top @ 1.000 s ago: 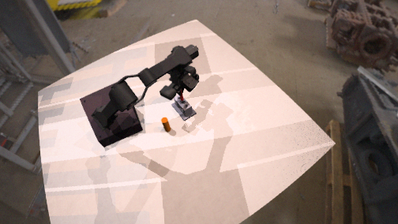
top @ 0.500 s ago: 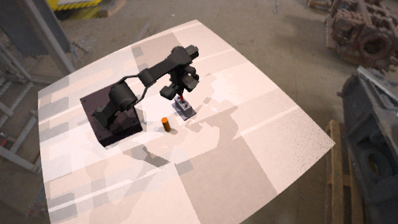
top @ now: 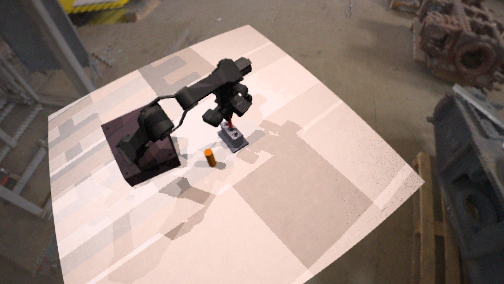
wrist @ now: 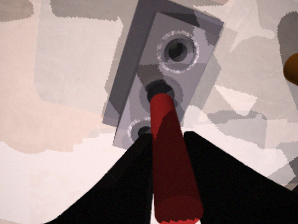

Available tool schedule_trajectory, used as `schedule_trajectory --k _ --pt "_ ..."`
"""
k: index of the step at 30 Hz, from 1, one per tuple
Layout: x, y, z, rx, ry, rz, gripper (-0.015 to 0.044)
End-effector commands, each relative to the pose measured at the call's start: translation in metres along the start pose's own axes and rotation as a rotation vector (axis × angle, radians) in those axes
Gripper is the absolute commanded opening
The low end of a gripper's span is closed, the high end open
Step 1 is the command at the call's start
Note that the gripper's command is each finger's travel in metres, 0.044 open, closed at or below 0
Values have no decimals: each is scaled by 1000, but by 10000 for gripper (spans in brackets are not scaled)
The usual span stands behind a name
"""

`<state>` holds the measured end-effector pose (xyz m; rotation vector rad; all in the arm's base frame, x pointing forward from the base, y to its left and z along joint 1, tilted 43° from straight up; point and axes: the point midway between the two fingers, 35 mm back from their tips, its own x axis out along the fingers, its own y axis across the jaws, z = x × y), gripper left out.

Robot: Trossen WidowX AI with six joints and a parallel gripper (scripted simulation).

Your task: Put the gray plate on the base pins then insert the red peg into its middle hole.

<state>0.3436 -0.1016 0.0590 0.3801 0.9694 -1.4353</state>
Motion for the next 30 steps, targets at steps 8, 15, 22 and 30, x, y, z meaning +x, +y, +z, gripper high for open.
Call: schedule_trajectory --k 8,15,22,30 --pt "9 -1 0 -4 -2 -1 0" --pt "17 -2 0 -7 -4 -2 0" --pt "15 -2 0 1 1 -2 0" --pt "16 -2 0 1 1 -2 0"
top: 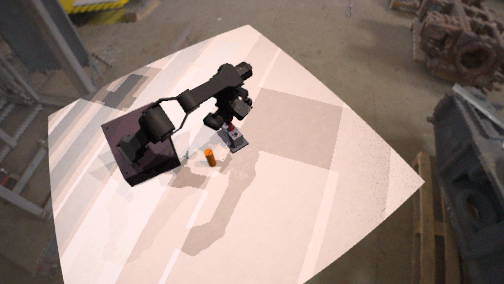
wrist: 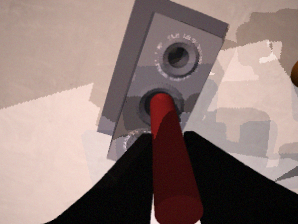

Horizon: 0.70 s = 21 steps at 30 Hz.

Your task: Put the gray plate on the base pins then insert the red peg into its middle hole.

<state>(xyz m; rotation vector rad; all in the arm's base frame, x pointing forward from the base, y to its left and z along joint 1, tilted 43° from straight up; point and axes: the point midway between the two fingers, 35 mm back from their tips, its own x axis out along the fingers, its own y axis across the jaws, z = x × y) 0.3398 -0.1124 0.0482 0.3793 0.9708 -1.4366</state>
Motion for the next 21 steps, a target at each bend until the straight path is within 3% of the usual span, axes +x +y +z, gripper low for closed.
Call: schedule_trajectory --k 1,16,21 --pt "0 0 0 2 0 0 0" --pt "2 1 -1 0 1 -2 0" --pt "2 1 -1 0 1 -2 131"
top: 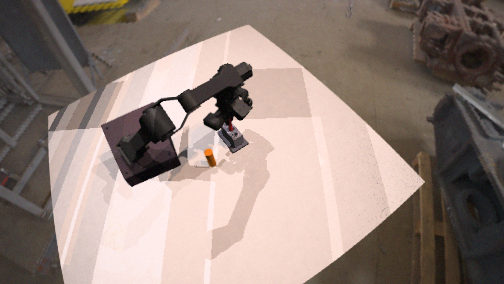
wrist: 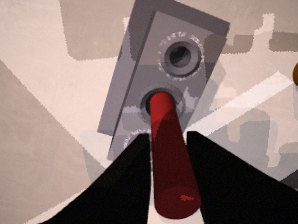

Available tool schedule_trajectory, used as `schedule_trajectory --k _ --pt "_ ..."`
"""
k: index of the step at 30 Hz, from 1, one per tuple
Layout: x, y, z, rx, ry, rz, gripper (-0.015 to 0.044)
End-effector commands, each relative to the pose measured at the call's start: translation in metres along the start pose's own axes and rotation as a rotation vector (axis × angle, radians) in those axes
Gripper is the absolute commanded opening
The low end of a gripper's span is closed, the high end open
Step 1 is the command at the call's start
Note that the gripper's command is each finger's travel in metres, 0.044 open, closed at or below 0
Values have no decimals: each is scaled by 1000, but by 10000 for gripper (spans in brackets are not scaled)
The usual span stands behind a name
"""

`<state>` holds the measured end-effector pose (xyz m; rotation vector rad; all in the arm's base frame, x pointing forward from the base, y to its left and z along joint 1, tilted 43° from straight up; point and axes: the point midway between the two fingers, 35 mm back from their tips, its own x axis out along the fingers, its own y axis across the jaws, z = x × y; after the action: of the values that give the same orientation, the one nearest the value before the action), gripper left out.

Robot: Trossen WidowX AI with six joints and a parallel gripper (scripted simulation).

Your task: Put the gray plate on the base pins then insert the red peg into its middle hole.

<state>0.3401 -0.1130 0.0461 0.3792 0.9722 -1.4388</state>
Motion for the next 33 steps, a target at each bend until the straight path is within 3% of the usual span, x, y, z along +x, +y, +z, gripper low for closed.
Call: schedule_trajectory --k 1,33 --pt "0 0 0 0 0 0 150" --pt "-14 -3 -3 -7 -5 2 150"
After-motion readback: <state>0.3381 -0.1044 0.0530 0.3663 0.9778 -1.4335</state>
